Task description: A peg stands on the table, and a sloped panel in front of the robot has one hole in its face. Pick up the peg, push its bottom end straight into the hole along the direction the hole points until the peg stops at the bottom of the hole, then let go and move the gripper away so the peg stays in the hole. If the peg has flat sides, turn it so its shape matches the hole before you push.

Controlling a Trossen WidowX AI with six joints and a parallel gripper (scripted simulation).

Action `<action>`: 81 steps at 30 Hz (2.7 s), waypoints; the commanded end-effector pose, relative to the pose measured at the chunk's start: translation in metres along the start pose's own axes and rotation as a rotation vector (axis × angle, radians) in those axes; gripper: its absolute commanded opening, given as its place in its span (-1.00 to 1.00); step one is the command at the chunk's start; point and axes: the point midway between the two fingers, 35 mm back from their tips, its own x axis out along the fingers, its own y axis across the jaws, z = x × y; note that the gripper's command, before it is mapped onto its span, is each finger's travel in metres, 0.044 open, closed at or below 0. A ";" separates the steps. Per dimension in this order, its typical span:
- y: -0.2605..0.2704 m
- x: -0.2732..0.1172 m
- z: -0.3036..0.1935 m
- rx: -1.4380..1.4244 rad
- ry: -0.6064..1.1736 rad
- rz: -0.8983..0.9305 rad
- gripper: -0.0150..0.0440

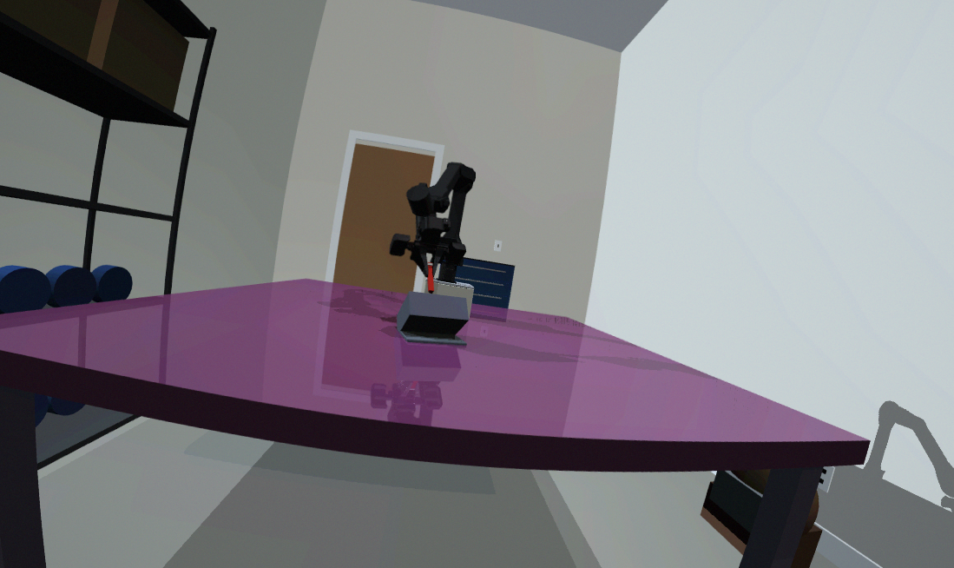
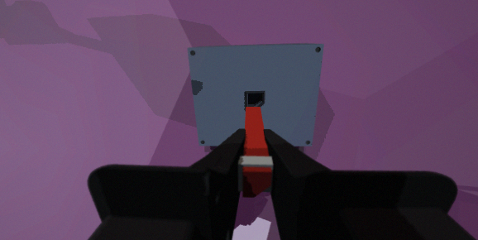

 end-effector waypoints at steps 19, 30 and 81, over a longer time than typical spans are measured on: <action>-0.002 0.020 -0.002 -0.021 -0.011 -0.008 -0.49; -0.002 0.031 -0.002 -0.022 -0.012 -0.007 -0.49; -0.004 0.050 -0.002 -0.026 -0.013 -0.003 -0.49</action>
